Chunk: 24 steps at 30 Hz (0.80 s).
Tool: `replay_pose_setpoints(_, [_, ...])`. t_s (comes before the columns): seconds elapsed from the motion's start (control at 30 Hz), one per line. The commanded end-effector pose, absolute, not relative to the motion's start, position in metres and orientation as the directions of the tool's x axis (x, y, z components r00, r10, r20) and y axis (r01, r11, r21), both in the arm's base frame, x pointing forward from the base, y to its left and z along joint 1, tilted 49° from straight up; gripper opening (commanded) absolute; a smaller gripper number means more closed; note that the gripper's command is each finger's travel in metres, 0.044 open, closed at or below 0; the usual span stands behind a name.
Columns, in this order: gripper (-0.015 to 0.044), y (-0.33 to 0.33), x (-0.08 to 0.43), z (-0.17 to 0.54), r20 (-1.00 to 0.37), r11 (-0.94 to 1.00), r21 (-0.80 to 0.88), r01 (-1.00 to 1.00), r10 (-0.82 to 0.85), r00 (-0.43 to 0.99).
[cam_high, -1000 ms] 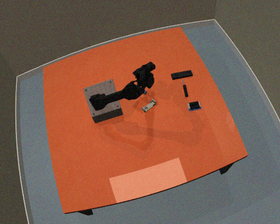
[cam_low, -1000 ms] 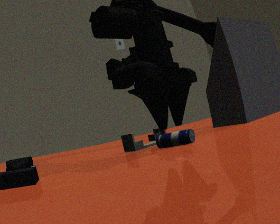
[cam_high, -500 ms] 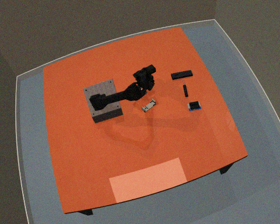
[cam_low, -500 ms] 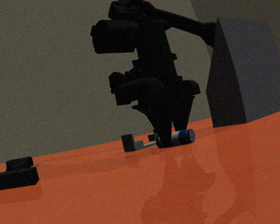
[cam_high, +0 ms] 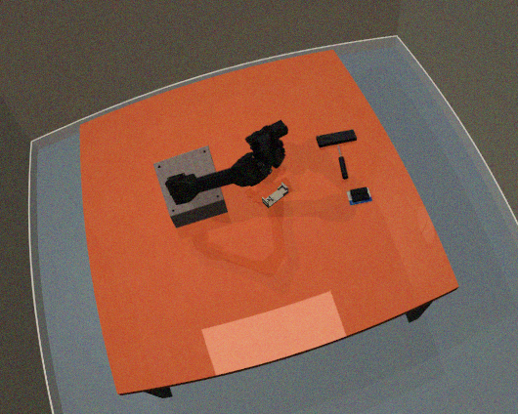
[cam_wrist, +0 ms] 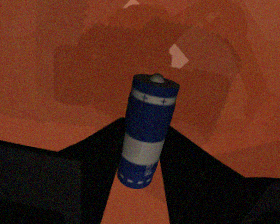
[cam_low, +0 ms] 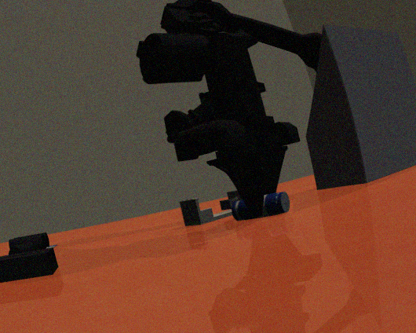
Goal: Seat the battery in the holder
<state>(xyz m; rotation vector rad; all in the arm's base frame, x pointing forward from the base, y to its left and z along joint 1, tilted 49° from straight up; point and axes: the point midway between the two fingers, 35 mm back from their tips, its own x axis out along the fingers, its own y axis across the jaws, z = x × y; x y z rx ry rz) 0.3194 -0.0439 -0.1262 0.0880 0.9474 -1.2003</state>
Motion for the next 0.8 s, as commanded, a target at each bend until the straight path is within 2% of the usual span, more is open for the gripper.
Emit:
replay_pose_setpoints(0.0, [0.008,-0.04,0.32,-0.123,-0.659,0.408,-0.411,0.815,-0.751,0.043])
replay_pose_setpoints(0.17, [0.008,-0.01,0.318,-0.097,-0.661,0.409,-0.41,0.815,-0.749,0.044])
replay_pose_setpoints(0.33, [0.008,-0.007,0.318,-0.091,-0.661,0.423,-0.427,0.799,-0.749,0.044])
replay_pose_setpoints(0.77, [0.008,-0.031,0.327,-0.046,-0.663,0.623,-0.677,0.391,-0.748,0.043])
